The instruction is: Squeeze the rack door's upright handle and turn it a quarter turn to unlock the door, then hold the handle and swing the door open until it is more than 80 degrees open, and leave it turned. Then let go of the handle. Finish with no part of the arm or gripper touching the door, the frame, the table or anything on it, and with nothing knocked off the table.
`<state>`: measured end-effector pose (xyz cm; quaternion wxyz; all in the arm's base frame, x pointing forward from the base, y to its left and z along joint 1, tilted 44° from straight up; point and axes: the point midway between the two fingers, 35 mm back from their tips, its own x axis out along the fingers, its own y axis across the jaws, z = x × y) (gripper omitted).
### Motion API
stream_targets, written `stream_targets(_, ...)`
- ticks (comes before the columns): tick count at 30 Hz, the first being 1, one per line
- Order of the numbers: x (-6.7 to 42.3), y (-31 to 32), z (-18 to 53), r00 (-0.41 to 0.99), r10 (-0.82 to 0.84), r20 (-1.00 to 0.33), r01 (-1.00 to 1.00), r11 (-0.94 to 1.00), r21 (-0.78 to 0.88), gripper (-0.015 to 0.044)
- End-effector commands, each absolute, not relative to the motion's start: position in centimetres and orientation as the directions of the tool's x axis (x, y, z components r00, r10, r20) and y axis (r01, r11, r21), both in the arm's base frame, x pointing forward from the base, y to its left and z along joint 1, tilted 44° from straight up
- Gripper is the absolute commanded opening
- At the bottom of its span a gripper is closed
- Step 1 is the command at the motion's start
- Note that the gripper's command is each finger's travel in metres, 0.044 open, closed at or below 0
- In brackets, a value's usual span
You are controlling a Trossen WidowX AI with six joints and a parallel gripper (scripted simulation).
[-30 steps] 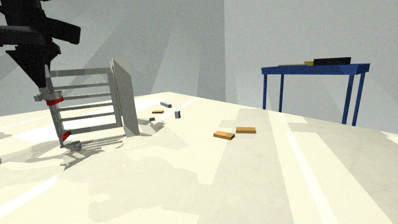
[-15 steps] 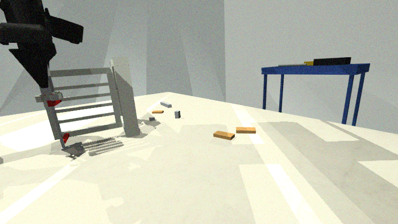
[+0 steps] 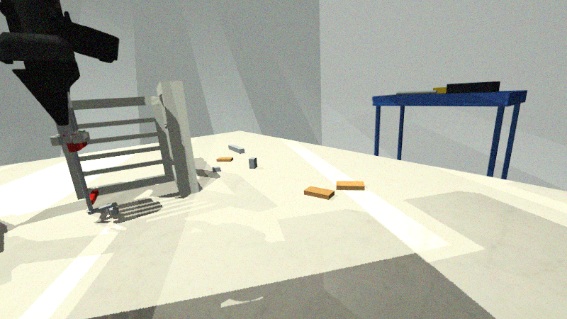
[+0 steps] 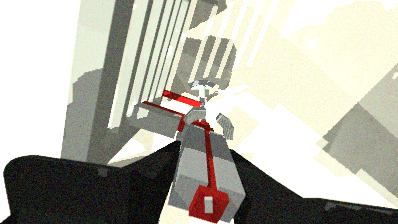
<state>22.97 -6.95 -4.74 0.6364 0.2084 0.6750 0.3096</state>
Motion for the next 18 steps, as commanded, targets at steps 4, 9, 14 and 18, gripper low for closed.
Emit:
stream_targets(4,23.0,-7.0,-4.7,-0.104,0.674,-0.731,-0.122,0.721,0.682,0.0292)
stream_targets(9,23.1,-7.5,-4.3,-0.104,0.674,-0.732,-0.122,0.722,0.682,0.0292)
stream_targets(14,23.3,-8.0,-3.7,-0.103,0.673,-0.732,-0.122,0.722,0.681,0.0292)
stream_targets(18,23.4,-8.5,-3.3,-0.104,0.673,-0.732,-0.122,0.722,0.681,0.0292)
